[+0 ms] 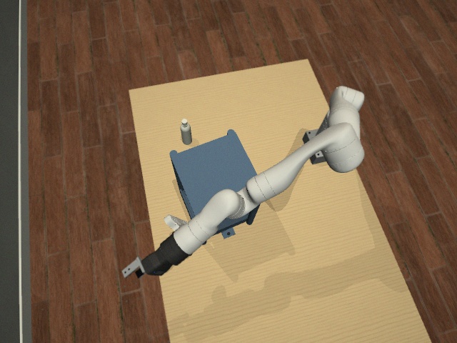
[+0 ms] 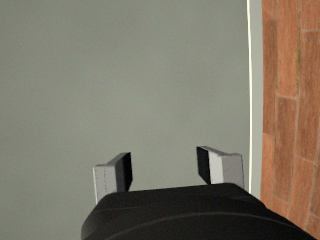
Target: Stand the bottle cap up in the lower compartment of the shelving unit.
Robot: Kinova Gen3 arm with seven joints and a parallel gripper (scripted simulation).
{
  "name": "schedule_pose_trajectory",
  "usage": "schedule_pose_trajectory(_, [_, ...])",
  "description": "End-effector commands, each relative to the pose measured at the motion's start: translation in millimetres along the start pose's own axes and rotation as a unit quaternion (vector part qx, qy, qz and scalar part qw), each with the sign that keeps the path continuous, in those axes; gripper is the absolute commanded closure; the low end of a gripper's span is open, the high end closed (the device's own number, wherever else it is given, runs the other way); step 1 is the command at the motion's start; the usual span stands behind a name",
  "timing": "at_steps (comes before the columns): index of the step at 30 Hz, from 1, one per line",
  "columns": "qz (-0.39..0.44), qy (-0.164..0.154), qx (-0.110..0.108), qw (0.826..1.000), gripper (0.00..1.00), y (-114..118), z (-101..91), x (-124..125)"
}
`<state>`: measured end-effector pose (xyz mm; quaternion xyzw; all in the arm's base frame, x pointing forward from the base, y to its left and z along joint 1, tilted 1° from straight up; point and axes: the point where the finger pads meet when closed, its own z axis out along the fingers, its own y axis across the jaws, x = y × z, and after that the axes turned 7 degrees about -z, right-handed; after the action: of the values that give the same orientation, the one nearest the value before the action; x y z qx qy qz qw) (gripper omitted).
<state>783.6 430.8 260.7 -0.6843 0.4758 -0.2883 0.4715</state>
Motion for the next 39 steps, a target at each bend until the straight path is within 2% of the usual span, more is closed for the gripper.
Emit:
schedule_pose_trajectory(1, [0.009, 0.008, 0.001, 1.000, 0.00, -8.7, -1.2, 11.7])
schedule_pose_trajectory(12, [0.009, 0.008, 0.001, 1.000, 0.00, -8.7, -1.2, 11.7])
schedule_pose_trajectory(13, [0.020, 0.024, -0.005, 1.000, 0.00, -8.4, -0.6, 28.6])
schedule_pose_trajectory(27, [0.020, 0.024, -0.005, 1.000, 0.00, -8.4, -0.6, 28.6])
schedule_pose_trajectory(28, [0.032, 0.038, -0.012, 0.999, 0.00, -7.9, -0.6, 45.5])
schedule_pose_trajectory(39, [0.032, 0.038, -0.012, 0.999, 0.00, -7.9, -0.6, 45.5])
